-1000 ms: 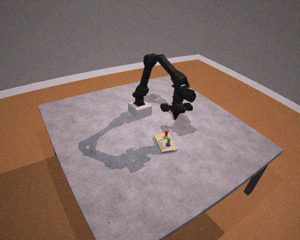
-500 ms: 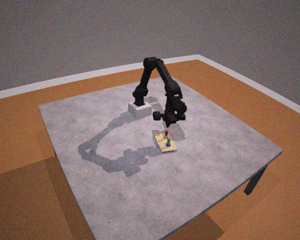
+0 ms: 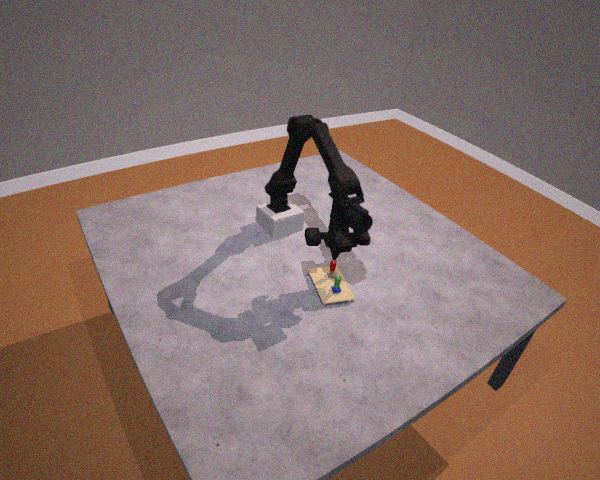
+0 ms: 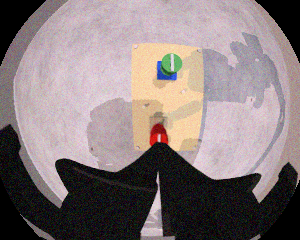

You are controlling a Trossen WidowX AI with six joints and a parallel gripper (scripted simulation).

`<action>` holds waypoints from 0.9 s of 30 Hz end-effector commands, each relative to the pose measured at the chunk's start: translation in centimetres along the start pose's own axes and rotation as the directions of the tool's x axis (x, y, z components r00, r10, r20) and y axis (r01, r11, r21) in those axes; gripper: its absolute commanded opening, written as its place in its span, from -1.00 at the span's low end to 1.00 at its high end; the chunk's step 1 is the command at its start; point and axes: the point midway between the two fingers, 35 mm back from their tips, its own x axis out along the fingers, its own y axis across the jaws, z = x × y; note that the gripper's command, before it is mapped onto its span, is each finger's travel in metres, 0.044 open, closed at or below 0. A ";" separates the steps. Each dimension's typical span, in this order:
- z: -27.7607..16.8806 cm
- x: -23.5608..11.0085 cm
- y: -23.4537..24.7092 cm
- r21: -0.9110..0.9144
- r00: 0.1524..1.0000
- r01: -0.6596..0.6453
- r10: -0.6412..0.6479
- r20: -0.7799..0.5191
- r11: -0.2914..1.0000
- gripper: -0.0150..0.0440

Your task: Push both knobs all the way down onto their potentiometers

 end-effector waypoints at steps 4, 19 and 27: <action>0.0 0.6 0.0 -0.006 1.000 -0.001 0.001 -0.004 1.000 -0.49; 0.0 0.8 0.0 -0.006 1.000 -0.001 0.001 -0.004 1.000 -0.49; 0.0 1.0 0.0 -0.006 1.000 -0.001 0.001 -0.004 1.000 -0.49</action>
